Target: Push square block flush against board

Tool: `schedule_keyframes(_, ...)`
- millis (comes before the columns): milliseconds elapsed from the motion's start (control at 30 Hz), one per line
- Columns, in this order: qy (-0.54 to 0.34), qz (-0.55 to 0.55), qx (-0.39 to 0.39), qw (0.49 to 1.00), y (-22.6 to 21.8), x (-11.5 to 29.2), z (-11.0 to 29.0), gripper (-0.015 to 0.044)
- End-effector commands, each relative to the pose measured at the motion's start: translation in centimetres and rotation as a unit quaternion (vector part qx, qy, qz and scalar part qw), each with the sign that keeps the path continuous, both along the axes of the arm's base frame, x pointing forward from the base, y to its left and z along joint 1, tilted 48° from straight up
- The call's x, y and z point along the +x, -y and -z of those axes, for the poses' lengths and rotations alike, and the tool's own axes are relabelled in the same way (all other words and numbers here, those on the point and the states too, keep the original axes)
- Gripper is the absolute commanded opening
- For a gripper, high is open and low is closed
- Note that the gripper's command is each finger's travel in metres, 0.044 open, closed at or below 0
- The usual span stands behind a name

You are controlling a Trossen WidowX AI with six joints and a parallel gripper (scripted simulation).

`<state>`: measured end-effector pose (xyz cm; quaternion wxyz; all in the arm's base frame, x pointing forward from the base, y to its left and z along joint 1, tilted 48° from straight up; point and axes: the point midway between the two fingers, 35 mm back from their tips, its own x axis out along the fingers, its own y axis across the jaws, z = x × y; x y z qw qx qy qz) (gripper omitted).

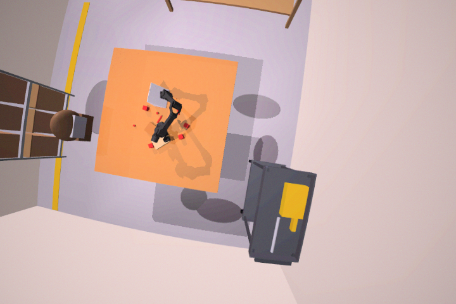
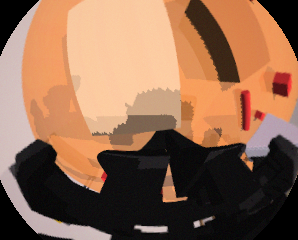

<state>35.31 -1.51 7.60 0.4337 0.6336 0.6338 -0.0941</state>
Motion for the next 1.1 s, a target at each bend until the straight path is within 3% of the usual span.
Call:
schedule_keyframes(0,0.003,-0.001,-0.003,1.0,-0.2,0.0,-0.2,0.0)
schedule_keyframes(933,0.002,-0.001,-0.001,1.0,-3.2,-2.1,-2.8,0.0)
schedule_keyframes(1067,0.003,-0.002,-0.003,1.0,-0.3,-2.3,-4.8,0.0)
